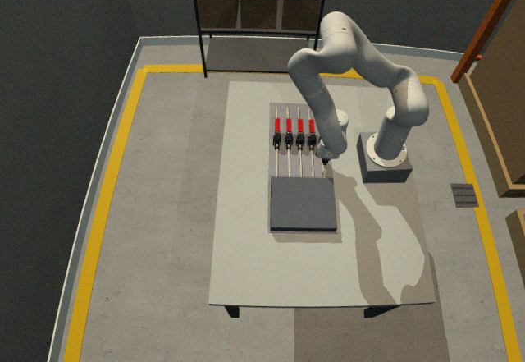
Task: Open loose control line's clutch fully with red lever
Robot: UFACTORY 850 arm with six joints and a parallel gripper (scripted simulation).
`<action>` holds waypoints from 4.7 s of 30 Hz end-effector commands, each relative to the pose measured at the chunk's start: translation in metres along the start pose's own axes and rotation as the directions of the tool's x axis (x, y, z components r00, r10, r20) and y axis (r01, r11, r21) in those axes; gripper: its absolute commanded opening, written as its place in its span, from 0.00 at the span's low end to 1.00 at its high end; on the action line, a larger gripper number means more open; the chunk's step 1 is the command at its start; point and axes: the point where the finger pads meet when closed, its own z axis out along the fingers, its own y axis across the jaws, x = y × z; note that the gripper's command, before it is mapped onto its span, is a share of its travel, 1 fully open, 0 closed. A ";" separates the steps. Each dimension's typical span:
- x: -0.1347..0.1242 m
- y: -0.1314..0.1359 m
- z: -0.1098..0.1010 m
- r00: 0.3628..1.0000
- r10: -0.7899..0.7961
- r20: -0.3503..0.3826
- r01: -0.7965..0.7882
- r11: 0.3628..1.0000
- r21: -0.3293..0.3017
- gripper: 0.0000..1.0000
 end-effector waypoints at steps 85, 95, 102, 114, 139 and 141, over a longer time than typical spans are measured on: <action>-0.071 0.019 -0.121 1.000 0.000 0.004 0.000 1.000 -0.001 0.00; -0.071 0.019 -0.121 1.000 0.000 0.004 0.000 1.000 -0.001 0.00; -0.071 0.019 -0.121 1.000 0.000 0.004 0.000 1.000 -0.001 0.00; -0.071 0.019 -0.121 1.000 0.000 0.004 0.000 1.000 -0.001 0.00; 0.000 -0.037 -0.086 1.000 0.000 0.000 0.000 1.000 0.000 0.00; 0.001 -0.037 -0.086 1.000 0.000 0.000 0.000 1.000 0.000 0.00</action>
